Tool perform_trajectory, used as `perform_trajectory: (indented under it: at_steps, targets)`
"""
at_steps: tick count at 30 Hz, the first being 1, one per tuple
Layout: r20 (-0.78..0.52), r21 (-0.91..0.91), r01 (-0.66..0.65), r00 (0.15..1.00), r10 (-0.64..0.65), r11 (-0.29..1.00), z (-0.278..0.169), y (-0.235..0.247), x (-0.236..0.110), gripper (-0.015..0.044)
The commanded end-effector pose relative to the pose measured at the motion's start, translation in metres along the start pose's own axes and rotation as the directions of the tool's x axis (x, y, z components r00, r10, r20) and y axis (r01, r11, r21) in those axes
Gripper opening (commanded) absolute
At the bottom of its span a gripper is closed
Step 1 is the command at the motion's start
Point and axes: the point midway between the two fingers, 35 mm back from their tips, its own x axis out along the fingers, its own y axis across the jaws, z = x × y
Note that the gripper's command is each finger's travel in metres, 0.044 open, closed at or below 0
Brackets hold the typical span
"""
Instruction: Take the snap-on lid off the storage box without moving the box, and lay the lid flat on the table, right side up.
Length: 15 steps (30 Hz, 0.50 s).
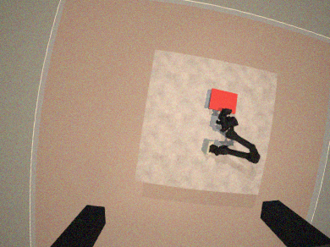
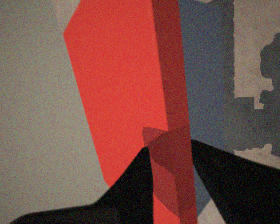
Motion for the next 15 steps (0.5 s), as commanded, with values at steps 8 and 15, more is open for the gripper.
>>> perform_trajectory:
  at_steps: [8,15]
  targets:
    - [0.000,0.001,0.000,1.000,0.000,1.000,0.0002,0.0009,-0.0001,0.0000]
    - [0.000,0.001,0.000,1.000,0.000,1.000,0.0002,0.0013,0.0004,0.0000]
